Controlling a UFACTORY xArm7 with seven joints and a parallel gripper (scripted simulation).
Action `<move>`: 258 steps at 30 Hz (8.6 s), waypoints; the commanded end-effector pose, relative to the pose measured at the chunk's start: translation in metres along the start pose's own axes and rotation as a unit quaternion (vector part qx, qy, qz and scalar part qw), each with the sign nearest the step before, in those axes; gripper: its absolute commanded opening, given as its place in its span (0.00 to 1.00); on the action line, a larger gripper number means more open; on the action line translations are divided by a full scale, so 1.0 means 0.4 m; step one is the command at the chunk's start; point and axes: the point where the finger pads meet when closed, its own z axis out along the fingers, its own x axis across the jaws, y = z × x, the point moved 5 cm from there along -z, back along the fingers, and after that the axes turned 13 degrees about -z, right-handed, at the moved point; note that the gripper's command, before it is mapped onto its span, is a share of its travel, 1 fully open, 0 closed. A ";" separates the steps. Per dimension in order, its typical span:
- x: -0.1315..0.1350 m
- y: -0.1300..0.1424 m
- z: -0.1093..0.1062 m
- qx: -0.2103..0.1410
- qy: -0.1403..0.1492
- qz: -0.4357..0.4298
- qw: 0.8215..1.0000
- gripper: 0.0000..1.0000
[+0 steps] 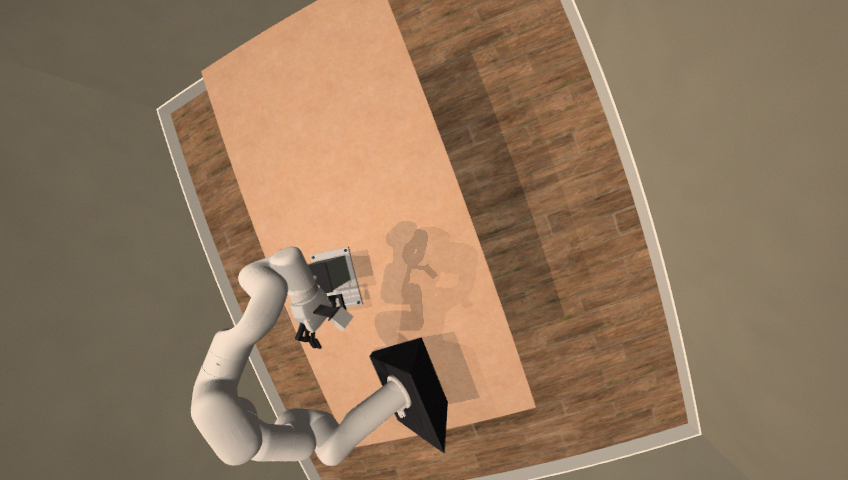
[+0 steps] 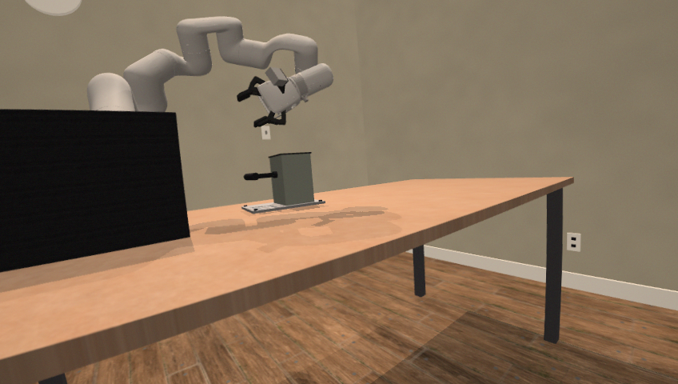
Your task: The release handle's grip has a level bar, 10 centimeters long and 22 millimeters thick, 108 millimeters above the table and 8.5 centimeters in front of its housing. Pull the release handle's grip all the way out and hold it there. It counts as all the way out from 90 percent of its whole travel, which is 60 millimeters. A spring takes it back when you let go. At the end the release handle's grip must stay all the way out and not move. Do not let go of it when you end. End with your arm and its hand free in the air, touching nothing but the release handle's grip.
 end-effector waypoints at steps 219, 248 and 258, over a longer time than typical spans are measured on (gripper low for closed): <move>-0.222 0.226 0.233 0.075 -0.534 -0.156 0.827 0.50; -0.223 0.226 0.230 0.075 -0.534 -0.156 0.827 0.50; -0.223 0.226 0.230 0.075 -0.534 -0.156 0.827 0.50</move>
